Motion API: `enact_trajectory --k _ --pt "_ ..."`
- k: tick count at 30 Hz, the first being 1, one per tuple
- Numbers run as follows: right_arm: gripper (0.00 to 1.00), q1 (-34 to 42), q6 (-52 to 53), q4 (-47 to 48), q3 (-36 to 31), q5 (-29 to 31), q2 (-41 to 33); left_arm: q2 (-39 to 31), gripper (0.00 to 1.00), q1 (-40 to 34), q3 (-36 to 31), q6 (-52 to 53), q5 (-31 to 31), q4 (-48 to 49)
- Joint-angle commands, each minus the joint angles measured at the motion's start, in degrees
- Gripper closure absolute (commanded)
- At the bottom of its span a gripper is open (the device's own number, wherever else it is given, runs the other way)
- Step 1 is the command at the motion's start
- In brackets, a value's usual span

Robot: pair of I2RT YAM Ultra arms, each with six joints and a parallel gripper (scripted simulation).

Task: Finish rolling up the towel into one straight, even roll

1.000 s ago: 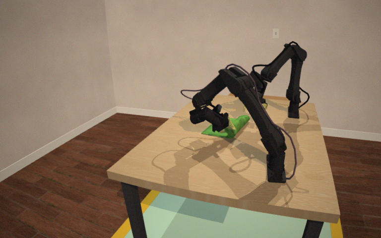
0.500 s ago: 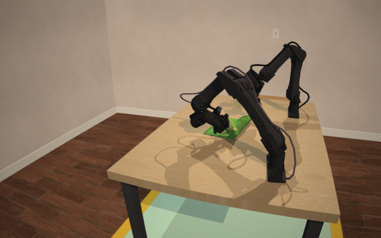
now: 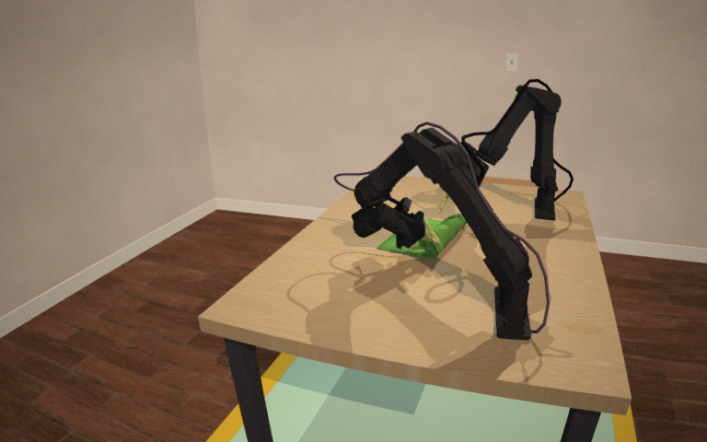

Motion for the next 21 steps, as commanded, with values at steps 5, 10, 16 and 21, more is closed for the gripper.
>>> enact_trajectory --k 5,10,16,21 --pt "0.02 1.2 0.9 8.1 -2.0 -0.1 3.1 0.5 0.71 0.4 0.9 0.8 1.1 -0.7" --pt "0.19 1.4 1.1 8.4 -1.8 0.0 3.4 0.5 0.71 0.4 0.9 0.8 1.1 -0.7" --pt "0.36 1.4 1.1 8.4 -1.8 0.0 3.4 0.5 0.71 0.4 0.9 0.8 1.1 -0.7" --pt "0.54 1.4 1.1 8.4 -1.8 0.0 3.4 0.5 0.71 0.4 0.9 0.8 1.1 -0.7"
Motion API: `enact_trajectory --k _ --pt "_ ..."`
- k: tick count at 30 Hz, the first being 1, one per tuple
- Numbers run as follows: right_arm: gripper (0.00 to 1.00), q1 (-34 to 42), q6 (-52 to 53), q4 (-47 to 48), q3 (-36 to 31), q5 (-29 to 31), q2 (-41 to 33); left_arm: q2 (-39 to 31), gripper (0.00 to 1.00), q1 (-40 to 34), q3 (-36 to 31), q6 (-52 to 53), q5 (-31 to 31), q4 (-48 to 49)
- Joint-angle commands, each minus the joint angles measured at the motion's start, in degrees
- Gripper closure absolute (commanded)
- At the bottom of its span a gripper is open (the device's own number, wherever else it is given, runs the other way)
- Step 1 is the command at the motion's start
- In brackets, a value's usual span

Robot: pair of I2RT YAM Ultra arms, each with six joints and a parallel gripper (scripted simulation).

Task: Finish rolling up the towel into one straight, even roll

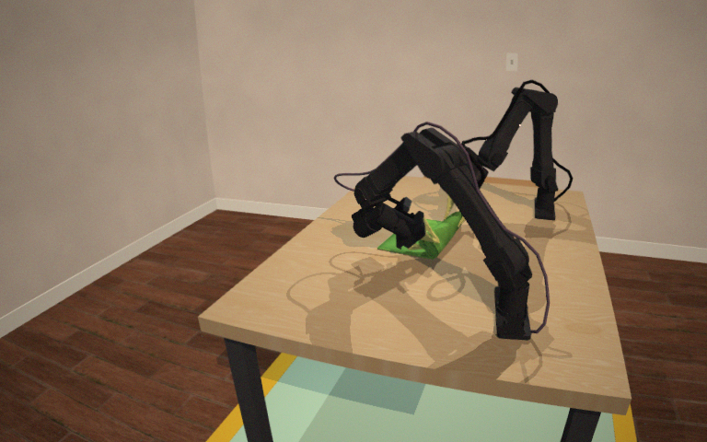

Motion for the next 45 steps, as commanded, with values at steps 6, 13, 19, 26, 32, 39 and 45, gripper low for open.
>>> enact_trajectory --k 6,13,19,26,32,39,45 --pt "0.64 0.5 0.6 1.3 -0.3 0.2 0.3 0.5 0.71 0.4 0.9 0.8 1.1 -0.7" --pt "0.69 0.5 0.6 1.3 -0.3 0.2 0.3 0.5 0.71 0.4 0.9 0.8 1.1 -0.7" --pt "0.71 0.5 0.6 1.3 -0.3 0.2 0.3 0.5 0.71 0.4 0.9 0.8 1.1 -0.7" --pt "0.73 0.5 0.6 1.3 -0.3 0.2 0.3 0.5 0.71 0.4 0.9 0.8 1.1 -0.7" --pt "0.73 0.5 0.6 1.3 -0.3 0.2 0.3 0.3 0.56 0.4 1.1 0.8 1.1 -1.1" --pt "0.73 0.5 0.6 1.4 -0.3 0.2 0.3 -0.5 0.3 0.4 1.6 0.8 1.1 -2.4" --pt "0.73 0.5 0.6 1.4 -0.3 0.2 0.3 -0.7 0.15 0.4 1.8 0.8 1.1 -2.8"
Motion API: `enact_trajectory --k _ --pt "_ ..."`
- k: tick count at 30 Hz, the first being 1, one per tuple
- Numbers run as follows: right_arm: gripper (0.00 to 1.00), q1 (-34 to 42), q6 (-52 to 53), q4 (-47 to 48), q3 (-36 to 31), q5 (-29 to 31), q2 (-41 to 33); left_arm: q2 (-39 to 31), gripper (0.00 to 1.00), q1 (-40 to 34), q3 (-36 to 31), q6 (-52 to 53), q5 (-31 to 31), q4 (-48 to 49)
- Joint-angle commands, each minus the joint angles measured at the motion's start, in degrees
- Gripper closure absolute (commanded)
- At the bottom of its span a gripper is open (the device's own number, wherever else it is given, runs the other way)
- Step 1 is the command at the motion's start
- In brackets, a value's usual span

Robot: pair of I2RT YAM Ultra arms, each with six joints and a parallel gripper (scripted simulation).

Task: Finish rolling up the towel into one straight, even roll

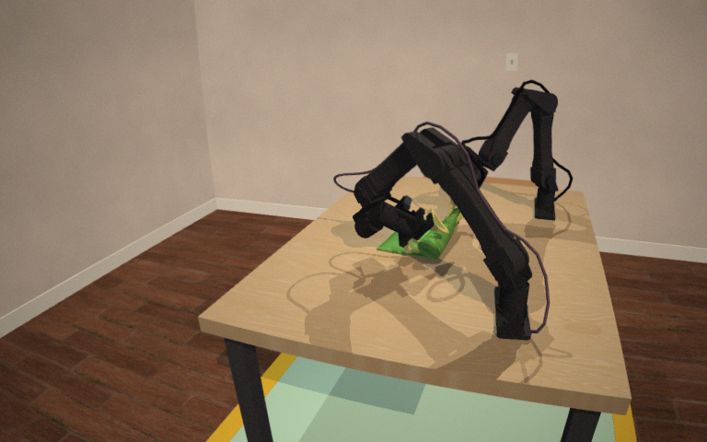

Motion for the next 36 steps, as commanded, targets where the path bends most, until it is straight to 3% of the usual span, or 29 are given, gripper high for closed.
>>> enact_trajectory --k 1,17,28,32,34,36 --pt "0.73 0.4 0.6 0.4 -0.3 0.2 0.3 -0.7 0.15 0.4 1.5 0.8 -0.1 1.2" --pt "0.73 -2.9 3.4 -12.3 7.3 -7.7 2.6 -4.4 0.15 7.3 6.6 1.4 -2.7 -3.0" --pt "0.73 -7.5 5.3 -31.0 20.2 -19.1 10.0 -5.6 0.12 6.2 7.0 5.2 -4.4 -3.0" --pt "0.73 -9.0 5.3 -38.3 25.6 -23.3 13.7 -13.6 0.1 4.6 -2.3 3.4 -5.3 7.9" --pt "0.73 -9.0 5.3 -38.3 25.6 -23.3 13.7 -13.6 0.1 4.6 -2.3 3.4 -5.3 7.9" --pt "0.73 -9.8 4.5 -43.0 29.1 -25.5 16.3 -19.0 0.09 3.6 -8.3 1.5 -5.9 15.0"
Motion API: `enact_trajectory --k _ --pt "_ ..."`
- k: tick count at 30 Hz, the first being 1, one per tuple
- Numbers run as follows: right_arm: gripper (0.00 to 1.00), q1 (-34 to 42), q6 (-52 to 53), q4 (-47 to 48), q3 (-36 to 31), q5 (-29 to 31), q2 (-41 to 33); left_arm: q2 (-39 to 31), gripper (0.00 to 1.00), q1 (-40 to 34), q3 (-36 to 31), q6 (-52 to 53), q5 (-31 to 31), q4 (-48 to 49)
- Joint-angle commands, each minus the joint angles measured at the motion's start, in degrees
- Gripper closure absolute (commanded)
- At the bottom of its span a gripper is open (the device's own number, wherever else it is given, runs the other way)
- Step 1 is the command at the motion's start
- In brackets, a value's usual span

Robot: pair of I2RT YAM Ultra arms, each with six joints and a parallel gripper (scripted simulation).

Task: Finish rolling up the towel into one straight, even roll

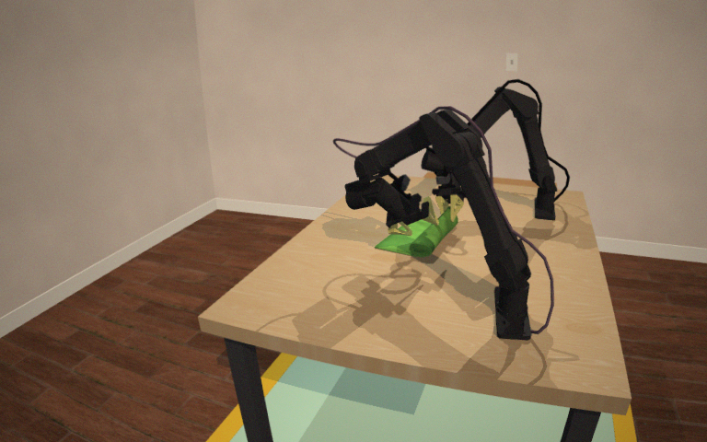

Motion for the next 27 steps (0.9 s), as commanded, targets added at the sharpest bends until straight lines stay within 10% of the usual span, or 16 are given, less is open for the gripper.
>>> enact_trajectory --k 1,18,27 --pt "0.73 -1.0 -0.1 -10.1 5.2 -5.4 3.4 -7.2 0.09 -1.4 -7.1 -1.7 -1.0 11.8" --pt "0.73 -4.1 -6.0 -35.6 23.4 -15.2 18.1 -38.4 0.03 -11.3 -43.7 -13.4 -12.8 57.4" --pt "0.73 -4.3 -8.6 -40.5 27.0 -16.0 21.5 -40.6 0.02 -12.2 -48.1 -14.3 -15.1 64.3"
